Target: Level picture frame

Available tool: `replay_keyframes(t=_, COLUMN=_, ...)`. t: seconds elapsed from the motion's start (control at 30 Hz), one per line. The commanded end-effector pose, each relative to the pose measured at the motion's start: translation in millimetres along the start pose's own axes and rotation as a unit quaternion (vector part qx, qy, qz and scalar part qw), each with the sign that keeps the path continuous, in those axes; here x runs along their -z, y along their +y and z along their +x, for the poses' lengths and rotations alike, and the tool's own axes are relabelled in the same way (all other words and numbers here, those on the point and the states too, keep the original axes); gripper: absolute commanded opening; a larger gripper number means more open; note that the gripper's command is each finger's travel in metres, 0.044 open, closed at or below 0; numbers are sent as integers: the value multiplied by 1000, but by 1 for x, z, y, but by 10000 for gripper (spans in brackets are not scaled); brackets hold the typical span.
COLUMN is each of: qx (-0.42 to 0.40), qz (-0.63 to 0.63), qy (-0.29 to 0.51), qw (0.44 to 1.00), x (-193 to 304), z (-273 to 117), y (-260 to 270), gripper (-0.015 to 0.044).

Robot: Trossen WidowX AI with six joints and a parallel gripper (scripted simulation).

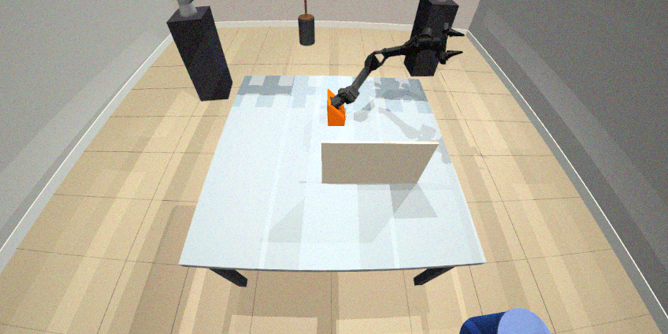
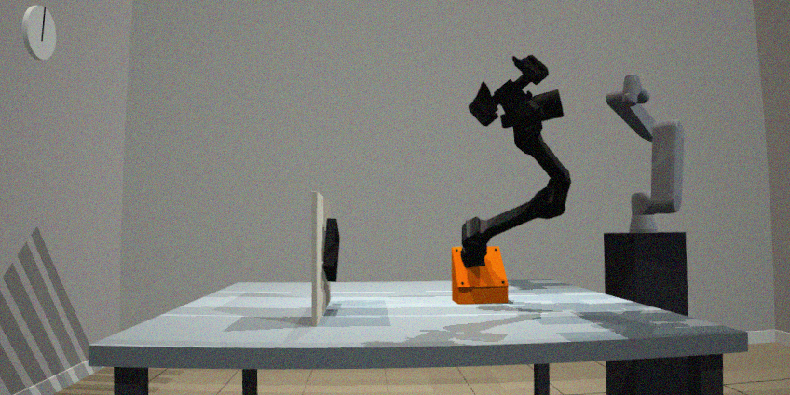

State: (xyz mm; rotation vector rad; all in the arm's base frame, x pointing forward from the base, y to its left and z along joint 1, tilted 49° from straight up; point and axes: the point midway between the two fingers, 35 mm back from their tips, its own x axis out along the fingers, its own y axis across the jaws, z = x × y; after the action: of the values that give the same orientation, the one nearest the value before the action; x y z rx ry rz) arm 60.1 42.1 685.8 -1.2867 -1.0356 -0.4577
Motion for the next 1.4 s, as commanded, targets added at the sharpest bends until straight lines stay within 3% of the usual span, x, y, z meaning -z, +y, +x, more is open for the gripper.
replay_keyframes(t=0.0, qx=-1, qz=4, qy=2, qw=1000, x=1, z=0, y=2, gripper=374)
replay_keyframes(t=0.17, qx=-24, qz=106, qy=39, qw=993, x=23, z=0, y=31, gripper=260)
replay_keyframes(t=0.33, qx=-35, qz=214, qy=57, qw=975, x=28, z=-11, y=47, gripper=260)
replay_keyframes(t=0.47, qx=-43, qz=412, qy=105, qw=904, x=37, z=-35, y=77, gripper=260)
replay_keyframes(t=0.63, qx=-26, qz=635, qy=180, qw=751, x=49, z=-73, y=120, gripper=260)
replay_keyframes(t=0.8, qx=22, qz=799, qy=250, qw=546, x=59, z=-116, y=165, gripper=260)
replay_keyframes(t=1.07, qx=103, qz=897, qy=306, qw=302, x=67, z=-166, y=215, gripper=260)
replay_keyframes(t=1.37, qx=224, qz=915, qy=336, qw=16, x=72, z=-229, y=272, gripper=260)
